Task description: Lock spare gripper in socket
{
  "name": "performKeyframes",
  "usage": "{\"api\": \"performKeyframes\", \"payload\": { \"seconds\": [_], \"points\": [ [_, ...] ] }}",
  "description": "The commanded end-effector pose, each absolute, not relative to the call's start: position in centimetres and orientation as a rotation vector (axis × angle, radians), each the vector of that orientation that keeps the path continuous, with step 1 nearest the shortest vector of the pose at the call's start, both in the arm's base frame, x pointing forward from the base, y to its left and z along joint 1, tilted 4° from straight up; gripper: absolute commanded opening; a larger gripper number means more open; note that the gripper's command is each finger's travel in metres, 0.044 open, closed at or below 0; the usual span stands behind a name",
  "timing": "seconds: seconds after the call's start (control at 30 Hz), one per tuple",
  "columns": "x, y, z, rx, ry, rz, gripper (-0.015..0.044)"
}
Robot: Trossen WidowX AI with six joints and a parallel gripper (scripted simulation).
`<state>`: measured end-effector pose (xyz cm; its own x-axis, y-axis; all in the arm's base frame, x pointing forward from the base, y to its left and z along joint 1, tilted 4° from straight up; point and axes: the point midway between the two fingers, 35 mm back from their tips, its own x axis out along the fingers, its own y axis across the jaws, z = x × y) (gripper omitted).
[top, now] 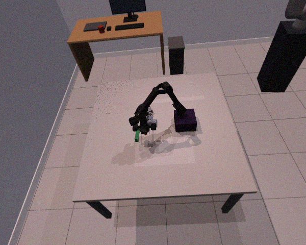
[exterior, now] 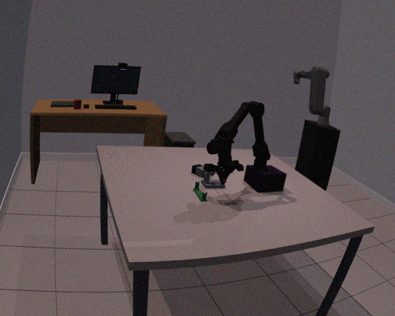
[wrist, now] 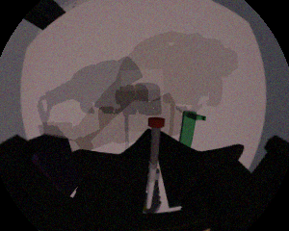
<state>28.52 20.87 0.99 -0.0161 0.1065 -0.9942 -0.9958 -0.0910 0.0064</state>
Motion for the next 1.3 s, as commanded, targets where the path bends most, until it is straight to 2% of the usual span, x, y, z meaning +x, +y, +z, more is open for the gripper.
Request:
{"api": "performKeyframes", "payload": {
  "seconds": [0.0, 0.37, 1.27],
  "points": [
    [28.5, 20.9, 1.8, -1.189, 1.091, 1.331, 0.0],
    [28.6, 21.0, 1.8, -1.188, 1.097, 1.334, 0.0],
    [35.0, 25.7, 2.7, -1.174, 1.098, 1.32, 0.0]
  ]
}}
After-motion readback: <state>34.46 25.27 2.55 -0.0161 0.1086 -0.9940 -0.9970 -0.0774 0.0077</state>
